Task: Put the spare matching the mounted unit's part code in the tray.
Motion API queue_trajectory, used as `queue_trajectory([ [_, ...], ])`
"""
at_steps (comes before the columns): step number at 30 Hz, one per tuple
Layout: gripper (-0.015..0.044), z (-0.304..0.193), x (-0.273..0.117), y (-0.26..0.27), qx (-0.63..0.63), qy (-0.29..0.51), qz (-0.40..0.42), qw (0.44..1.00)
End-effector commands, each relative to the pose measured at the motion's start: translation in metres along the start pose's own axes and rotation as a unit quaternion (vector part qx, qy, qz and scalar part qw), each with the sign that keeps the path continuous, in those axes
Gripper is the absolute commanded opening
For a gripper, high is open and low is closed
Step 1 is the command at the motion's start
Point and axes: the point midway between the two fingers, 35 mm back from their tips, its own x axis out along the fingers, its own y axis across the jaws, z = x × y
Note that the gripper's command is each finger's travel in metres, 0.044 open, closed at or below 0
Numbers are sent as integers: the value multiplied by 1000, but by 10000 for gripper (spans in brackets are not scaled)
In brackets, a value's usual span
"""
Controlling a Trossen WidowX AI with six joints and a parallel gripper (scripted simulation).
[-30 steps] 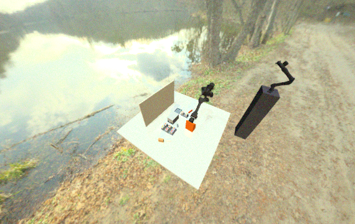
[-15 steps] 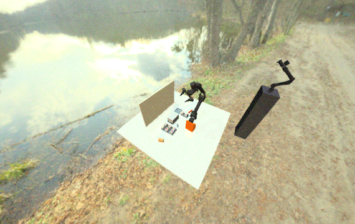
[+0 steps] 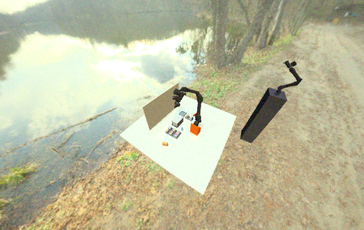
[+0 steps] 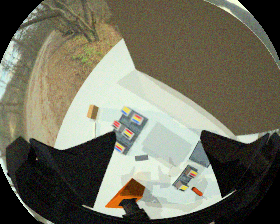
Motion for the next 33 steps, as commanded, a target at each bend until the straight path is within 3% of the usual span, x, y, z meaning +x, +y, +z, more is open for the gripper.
queue_trajectory([
  [1,440,0,52,-32,99,76,-40,991],
  [9,440,-30,156,-94,275,216,-135,927],
  [29,440,-30,158,-95,277,218,-136,926],
  [33,440,-54,147,-119,372,202,-154,893],
])
